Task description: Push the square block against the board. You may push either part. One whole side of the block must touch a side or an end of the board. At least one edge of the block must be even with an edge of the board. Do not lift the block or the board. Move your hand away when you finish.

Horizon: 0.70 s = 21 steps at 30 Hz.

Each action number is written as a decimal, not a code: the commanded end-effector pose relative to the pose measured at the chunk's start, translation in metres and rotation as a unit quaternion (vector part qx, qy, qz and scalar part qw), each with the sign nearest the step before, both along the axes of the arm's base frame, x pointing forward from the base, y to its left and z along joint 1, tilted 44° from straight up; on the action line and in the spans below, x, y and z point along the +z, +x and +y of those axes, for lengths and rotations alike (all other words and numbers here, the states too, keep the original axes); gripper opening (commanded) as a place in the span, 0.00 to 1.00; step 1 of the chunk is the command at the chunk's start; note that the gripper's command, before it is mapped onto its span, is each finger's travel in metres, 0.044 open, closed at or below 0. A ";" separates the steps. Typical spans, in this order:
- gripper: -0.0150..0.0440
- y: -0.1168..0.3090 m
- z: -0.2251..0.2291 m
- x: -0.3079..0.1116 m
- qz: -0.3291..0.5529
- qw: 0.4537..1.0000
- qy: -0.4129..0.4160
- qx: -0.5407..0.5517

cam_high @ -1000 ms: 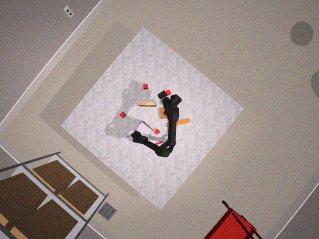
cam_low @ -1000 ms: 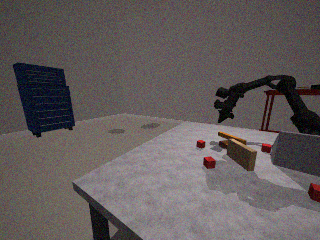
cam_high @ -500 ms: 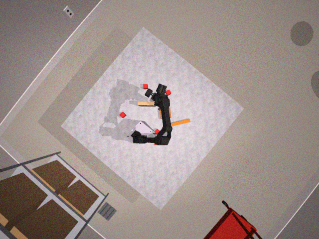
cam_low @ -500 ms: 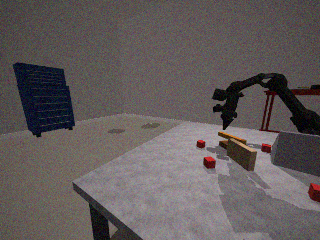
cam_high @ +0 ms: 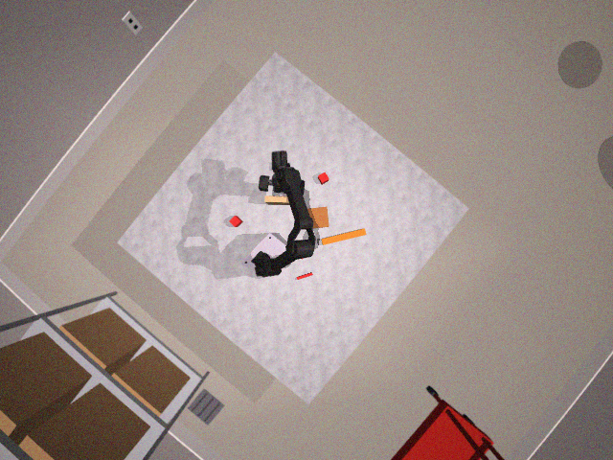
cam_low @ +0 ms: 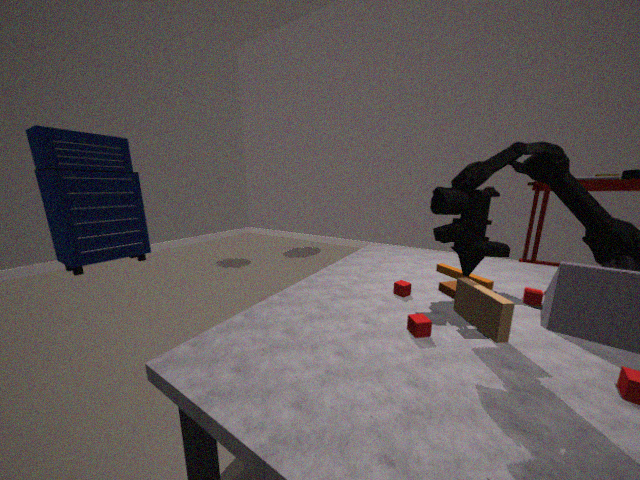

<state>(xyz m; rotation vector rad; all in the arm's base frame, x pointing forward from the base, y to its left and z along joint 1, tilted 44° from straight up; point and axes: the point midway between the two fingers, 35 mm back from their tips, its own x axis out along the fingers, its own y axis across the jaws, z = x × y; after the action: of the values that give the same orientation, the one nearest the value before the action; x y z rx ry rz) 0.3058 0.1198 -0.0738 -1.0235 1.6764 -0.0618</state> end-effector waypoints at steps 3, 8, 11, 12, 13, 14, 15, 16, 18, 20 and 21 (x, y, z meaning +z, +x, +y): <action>0.25 -0.007 0.005 -0.009 0.029 0.999 -0.025 0.031; 0.25 -0.007 -0.022 -0.037 0.028 0.999 -0.025 0.031; 0.25 -0.007 -0.029 -0.045 0.028 0.999 -0.026 0.031; 0.25 -0.007 -0.029 -0.045 0.028 0.999 -0.026 0.031; 0.25 -0.007 -0.029 -0.045 0.028 0.999 -0.026 0.031; 0.25 -0.007 -0.029 -0.045 0.028 0.999 -0.026 0.031; 0.25 -0.007 -0.030 -0.045 0.028 0.999 -0.026 0.031; 0.25 -0.008 -0.030 -0.045 0.028 0.999 -0.026 0.031; 0.25 -0.008 -0.030 -0.044 0.028 0.999 -0.026 0.031; 0.25 -0.009 -0.031 -0.044 0.029 0.999 -0.026 0.031; 0.25 -0.010 -0.031 -0.043 0.029 0.999 -0.026 0.031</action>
<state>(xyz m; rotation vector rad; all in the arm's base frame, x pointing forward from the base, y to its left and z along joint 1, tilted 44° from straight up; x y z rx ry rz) 0.2998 0.0927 -0.1173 -1.1131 1.6945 -0.0364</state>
